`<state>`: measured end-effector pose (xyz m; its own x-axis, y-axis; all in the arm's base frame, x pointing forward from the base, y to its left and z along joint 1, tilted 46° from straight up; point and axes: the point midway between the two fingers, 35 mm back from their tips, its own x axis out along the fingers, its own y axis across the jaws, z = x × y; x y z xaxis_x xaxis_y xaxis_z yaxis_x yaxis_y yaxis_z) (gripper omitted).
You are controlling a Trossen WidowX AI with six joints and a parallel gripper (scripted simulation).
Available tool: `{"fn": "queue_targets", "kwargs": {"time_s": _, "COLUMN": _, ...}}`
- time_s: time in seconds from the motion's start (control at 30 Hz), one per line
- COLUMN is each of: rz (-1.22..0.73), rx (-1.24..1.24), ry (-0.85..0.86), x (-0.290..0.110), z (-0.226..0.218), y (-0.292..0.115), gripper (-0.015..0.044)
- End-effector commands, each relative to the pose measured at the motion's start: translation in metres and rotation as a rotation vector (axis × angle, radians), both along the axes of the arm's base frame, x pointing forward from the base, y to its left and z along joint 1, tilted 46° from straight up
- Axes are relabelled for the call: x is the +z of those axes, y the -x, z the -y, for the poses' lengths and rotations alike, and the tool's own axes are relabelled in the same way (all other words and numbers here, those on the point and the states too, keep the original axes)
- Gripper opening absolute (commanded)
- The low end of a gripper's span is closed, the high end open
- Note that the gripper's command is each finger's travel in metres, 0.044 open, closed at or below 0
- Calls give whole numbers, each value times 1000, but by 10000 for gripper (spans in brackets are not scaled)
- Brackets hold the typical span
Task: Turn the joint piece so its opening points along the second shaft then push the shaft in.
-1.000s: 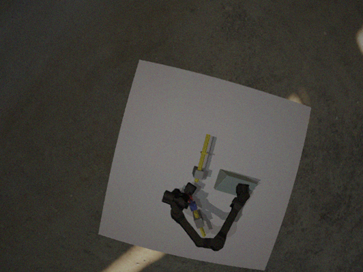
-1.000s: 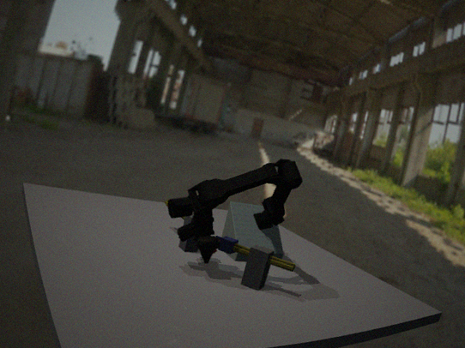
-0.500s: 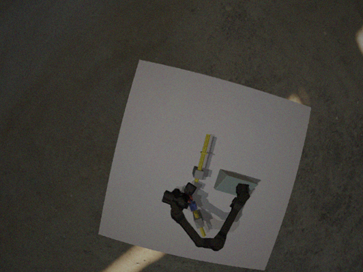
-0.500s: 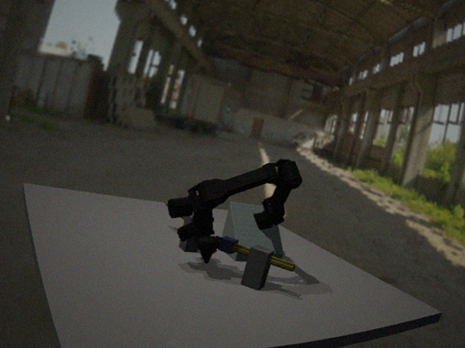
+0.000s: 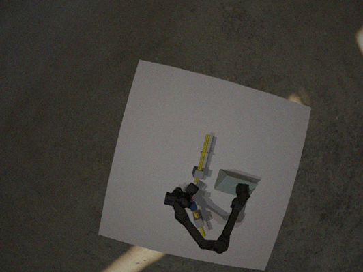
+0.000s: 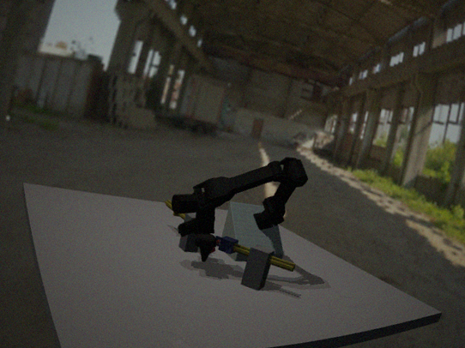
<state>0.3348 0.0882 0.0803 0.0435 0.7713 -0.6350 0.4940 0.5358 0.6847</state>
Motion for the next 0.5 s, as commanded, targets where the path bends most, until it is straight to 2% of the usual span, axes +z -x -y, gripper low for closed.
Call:
{"fn": "queue_targets", "kwargs": {"time_s": 0.0, "rz": -24, "rx": -68, "ry": 10, "x": -1, "z": 3, "y": 0, "gripper": 0}}
{"fn": "queue_targets", "kwargs": {"time_s": 0.47, "rz": -109, "rx": -288, "ry": 48, "x": -4, "z": 12, "y": 3, "gripper": 0}}
